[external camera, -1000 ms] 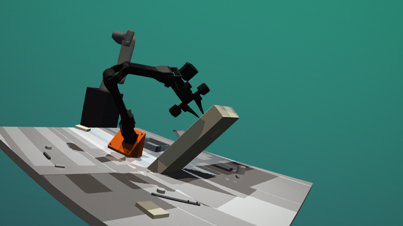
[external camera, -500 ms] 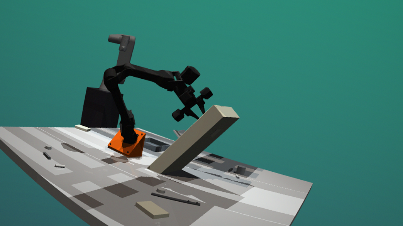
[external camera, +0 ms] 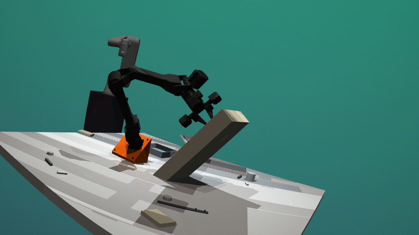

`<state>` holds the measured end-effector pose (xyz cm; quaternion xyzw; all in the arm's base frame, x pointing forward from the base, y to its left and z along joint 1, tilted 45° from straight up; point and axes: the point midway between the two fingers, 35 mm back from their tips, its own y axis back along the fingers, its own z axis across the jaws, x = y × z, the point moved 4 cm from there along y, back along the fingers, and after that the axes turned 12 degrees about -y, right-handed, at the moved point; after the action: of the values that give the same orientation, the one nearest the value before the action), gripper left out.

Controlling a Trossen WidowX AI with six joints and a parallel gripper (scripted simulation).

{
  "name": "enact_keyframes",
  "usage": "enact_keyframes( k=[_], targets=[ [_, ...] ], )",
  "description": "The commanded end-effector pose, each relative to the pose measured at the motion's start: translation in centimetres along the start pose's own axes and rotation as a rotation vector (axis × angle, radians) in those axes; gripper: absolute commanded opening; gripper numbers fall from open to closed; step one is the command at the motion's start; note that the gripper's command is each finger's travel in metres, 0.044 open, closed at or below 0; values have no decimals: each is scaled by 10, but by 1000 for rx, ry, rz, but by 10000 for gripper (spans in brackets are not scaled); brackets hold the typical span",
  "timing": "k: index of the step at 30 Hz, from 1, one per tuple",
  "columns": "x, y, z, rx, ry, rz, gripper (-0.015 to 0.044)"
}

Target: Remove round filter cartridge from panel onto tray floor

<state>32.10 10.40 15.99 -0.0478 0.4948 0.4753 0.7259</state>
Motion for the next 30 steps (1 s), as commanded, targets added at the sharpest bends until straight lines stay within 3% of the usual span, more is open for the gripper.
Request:
enact_keyframes(
  k=[1, 30],
  targets=[
    [1, 0, 0, 0, 3, 3, 99],
    [0, -7, 1, -1, 3, 3, 99]
  ],
)
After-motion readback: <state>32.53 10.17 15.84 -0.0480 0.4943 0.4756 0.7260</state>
